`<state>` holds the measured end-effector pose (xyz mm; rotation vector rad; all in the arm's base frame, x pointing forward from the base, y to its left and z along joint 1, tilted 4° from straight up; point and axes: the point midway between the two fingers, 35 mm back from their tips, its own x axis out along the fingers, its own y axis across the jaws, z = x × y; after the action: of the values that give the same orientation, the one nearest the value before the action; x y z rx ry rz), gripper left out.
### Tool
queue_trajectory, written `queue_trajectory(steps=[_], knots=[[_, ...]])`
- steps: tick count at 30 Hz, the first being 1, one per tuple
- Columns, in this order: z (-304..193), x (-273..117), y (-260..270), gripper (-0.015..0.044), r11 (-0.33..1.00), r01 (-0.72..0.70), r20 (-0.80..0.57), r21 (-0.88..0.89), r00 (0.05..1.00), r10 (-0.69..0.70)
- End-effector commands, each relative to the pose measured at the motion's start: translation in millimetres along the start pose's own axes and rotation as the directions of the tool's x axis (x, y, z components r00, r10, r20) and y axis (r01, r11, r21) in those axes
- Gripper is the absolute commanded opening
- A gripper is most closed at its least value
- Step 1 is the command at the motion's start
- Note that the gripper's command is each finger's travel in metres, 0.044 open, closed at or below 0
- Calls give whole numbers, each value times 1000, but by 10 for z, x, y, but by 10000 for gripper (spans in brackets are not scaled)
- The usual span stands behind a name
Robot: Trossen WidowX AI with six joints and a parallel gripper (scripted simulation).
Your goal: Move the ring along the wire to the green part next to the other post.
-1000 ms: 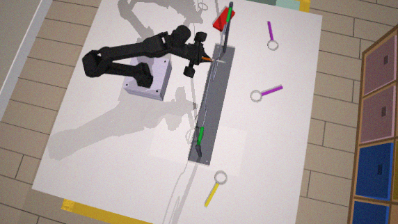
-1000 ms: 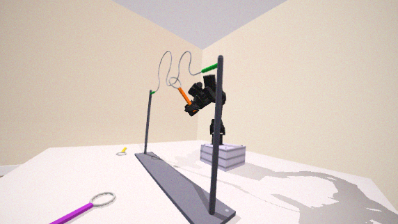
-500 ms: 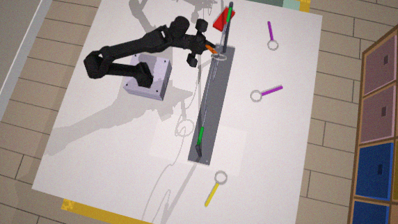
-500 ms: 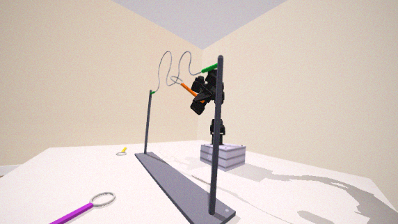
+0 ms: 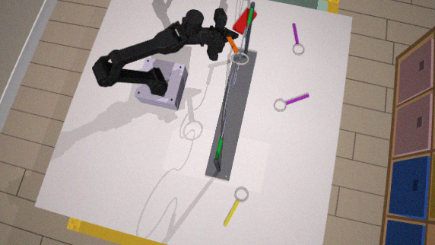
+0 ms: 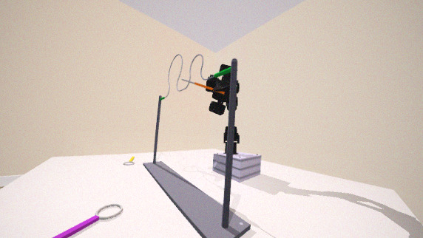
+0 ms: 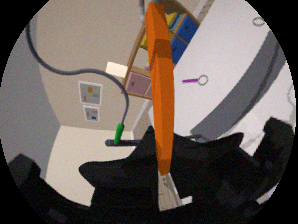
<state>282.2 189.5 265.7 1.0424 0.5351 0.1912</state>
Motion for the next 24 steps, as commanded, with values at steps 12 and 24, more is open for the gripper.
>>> queue_trajectory(steps=[12,24], knots=[[72,-113,521,-150,943,-162,-14,290,985,174],[205,-227,813,-150,863,-240,2,444,964,267]])
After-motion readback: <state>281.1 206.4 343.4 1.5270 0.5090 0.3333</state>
